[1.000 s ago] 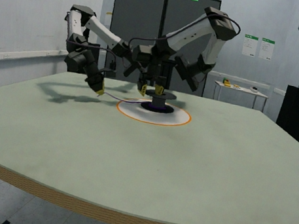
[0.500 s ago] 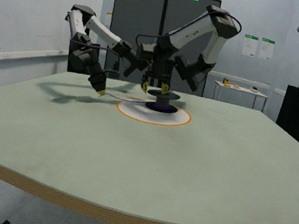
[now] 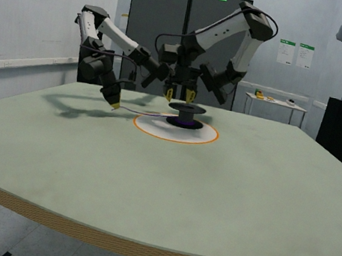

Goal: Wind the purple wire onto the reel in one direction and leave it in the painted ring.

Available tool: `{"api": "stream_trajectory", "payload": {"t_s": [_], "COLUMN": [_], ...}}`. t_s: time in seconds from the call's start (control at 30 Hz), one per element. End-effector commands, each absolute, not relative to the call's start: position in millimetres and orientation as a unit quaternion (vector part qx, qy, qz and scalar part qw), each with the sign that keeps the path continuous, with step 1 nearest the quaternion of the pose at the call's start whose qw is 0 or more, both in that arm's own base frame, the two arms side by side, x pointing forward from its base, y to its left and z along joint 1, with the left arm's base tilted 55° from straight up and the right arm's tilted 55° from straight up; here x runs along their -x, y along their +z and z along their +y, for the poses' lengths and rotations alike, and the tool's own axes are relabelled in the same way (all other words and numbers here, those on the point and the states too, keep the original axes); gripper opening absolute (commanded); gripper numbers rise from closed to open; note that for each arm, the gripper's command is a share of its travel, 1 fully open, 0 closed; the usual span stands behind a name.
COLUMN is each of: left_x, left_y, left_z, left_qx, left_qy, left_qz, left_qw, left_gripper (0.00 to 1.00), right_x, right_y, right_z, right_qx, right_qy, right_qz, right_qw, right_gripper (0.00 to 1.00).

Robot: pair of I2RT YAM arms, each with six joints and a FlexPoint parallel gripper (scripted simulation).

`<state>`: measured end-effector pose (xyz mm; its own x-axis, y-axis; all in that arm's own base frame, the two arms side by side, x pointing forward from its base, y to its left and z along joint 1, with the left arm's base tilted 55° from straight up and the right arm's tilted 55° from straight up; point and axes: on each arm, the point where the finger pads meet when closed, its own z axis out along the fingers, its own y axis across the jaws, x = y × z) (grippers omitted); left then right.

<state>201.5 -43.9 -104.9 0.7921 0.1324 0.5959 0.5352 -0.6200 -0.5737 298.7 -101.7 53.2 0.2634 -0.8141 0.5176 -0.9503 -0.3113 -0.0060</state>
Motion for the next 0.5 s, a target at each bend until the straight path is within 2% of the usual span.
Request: {"api": "stream_trajectory", "payload": {"t_s": [0.0, 0.2, 0.37, 0.43, 0.47], "left_x": [-223.8, -248.0, -224.8, -224.8, -217.5], "left_y": [-91.3, -53.2, -22.8, -22.8, -21.3], "left_z": [-49.4, -29.0, 5.6, 5.6, 10.1], "left_qx": [0.831, 0.74, 0.634, 0.634, 0.579], "left_qy": [-0.313, -0.375, -0.412, -0.412, -0.424], "left_qz": [-0.31, -0.494, -0.631, -0.631, -0.681], "left_qw": [0.339, 0.26, 0.175, 0.175, 0.143], "left_gripper": [0.74, 0.74, 0.74, 0.74, 0.74], "right_x": [-303.0, -303.1, -303.3, -303.3, -303.3], "right_y": [60.5, 60.5, 60.5, 60.5, 60.5], "right_z": [-97.3, -96.8, -96.6, -96.6, -96.6], "right_qx": [-0.781, -0.782, -0.782, -0.782, -0.782], "right_qy": [0.236, 0.235, 0.235, 0.235, 0.235], "right_qz": [-0.56, -0.558, -0.558, -0.558, -0.558], "right_qw": [0.148, 0.149, 0.149, 0.149, 0.149], "right_gripper": [0.0, 0.0, 0.0, 0.0, 0.0]}}
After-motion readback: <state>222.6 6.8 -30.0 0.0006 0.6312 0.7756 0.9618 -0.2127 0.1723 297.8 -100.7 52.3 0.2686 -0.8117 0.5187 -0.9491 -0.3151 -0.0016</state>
